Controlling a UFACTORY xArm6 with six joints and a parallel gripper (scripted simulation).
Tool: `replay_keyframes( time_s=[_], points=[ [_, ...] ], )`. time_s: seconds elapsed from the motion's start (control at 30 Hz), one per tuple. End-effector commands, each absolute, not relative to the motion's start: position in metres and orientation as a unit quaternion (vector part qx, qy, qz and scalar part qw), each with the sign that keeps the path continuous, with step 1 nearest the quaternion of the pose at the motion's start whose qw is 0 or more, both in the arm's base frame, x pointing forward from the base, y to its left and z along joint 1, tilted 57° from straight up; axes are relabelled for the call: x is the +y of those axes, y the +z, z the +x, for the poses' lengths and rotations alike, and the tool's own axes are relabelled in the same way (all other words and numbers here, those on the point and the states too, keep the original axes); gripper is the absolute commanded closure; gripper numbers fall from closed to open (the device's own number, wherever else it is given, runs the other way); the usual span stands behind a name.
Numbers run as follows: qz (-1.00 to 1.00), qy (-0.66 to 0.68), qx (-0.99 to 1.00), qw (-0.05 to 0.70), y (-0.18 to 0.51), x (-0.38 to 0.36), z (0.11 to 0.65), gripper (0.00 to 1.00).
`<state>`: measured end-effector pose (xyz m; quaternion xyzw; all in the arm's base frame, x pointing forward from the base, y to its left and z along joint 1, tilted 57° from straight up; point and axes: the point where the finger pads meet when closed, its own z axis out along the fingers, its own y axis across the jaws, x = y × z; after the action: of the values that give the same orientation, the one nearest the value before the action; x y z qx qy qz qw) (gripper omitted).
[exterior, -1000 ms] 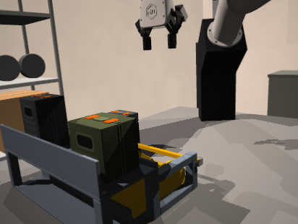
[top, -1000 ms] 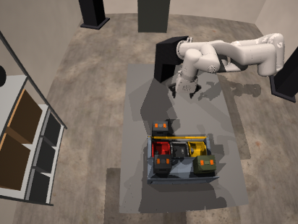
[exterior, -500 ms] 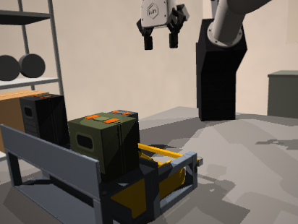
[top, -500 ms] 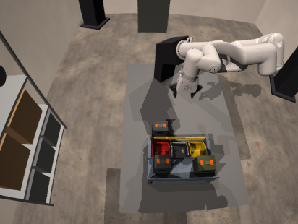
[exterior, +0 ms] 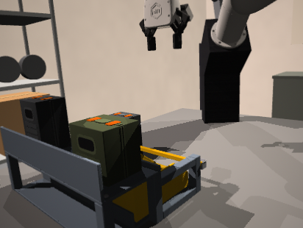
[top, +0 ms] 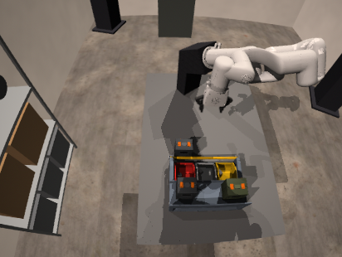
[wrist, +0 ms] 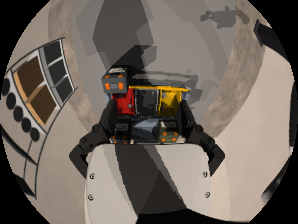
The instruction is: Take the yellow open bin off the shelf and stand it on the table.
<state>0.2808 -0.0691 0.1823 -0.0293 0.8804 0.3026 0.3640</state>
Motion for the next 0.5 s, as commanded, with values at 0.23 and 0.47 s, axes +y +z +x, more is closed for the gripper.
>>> replay_keyframes(
  time_s=[0.23, 0.47],
  points=[
    [-0.029, 0.302, 0.88, 0.364, 0.183, -0.0694, 0.2808, 0.0],
    [-0.029, 0.302, 0.88, 0.364, 0.1836, -0.0686, 0.2804, 0.0]
  ],
)
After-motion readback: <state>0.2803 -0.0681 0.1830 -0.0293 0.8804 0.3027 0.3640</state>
